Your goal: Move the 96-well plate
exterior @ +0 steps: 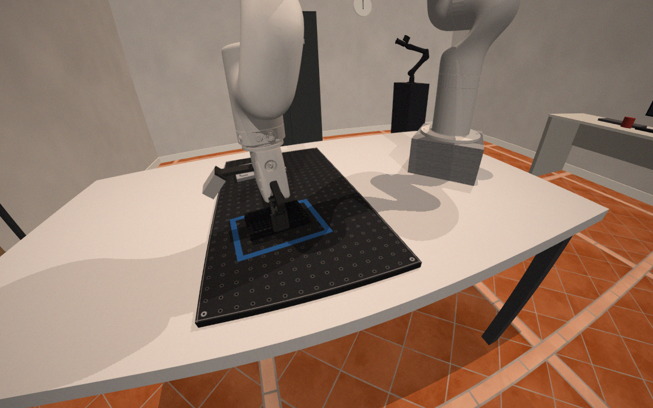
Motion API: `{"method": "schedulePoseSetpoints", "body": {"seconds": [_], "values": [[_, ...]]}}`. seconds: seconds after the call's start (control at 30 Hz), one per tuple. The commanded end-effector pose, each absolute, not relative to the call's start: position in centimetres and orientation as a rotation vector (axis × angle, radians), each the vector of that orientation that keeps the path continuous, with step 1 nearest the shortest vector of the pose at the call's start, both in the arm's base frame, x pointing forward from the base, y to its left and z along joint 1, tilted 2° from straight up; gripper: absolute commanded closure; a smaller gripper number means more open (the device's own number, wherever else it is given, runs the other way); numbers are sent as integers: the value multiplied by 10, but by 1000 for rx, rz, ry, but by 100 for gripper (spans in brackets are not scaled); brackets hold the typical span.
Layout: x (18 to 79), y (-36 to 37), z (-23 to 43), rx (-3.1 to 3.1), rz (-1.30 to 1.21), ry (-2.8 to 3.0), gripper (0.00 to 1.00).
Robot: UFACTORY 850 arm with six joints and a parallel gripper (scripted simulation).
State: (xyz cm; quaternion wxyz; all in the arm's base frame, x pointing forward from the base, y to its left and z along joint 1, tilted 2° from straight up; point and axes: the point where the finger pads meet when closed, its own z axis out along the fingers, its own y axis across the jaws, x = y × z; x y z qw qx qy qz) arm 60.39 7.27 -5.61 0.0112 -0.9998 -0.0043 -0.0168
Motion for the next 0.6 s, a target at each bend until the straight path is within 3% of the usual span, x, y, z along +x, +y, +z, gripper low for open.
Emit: {"method": "schedulePoseSetpoints", "body": {"seconds": [0.0,0.57], "values": [[605,73,-56,-3118,-55,-13,100],[605,73,-58,-3118,-55,-13,100]]}}
